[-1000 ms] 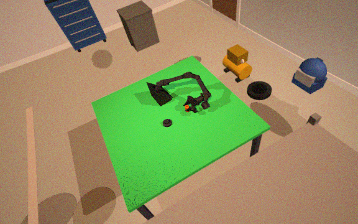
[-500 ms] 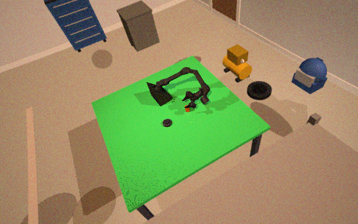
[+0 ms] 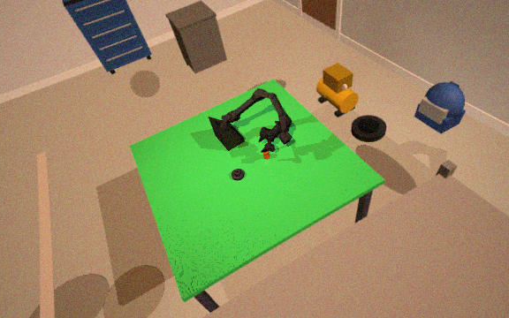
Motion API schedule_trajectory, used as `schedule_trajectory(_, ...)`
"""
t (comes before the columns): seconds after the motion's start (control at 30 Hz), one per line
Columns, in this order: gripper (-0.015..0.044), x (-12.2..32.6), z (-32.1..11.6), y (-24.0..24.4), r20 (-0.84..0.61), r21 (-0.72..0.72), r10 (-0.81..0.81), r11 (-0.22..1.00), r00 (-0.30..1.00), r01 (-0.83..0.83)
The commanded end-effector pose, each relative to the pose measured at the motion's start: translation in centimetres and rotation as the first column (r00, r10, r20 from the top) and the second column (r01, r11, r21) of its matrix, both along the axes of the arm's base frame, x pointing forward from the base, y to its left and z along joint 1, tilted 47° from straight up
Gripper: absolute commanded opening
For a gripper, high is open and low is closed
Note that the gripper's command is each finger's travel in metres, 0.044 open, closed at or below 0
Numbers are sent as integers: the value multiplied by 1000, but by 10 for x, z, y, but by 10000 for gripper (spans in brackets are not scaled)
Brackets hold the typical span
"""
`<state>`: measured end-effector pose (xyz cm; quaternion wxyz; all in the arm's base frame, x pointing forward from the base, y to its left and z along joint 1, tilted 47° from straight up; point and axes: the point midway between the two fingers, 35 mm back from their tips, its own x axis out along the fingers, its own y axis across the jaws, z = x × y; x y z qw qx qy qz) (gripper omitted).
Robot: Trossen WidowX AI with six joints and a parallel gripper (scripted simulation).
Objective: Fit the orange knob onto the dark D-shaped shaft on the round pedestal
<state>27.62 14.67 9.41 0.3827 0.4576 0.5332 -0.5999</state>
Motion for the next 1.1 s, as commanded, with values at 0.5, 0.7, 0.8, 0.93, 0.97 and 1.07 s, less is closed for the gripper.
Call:
schedule_trajectory(0.5,440,9,19,-20,61,699,-244,703,968,134)
schedule_trajectory(0.7,440,9,19,-20,366,693,36,656,930,-298)
schedule_trajectory(0.8,440,9,19,-20,556,613,201,556,806,-562)
schedule_trajectory(0.93,440,9,19,-20,759,424,364,353,539,-834)
schedule_trajectory(0.97,440,9,19,-20,798,364,392,293,458,-884)
schedule_trajectory(1.07,440,9,19,-20,877,167,440,99,193,-981)
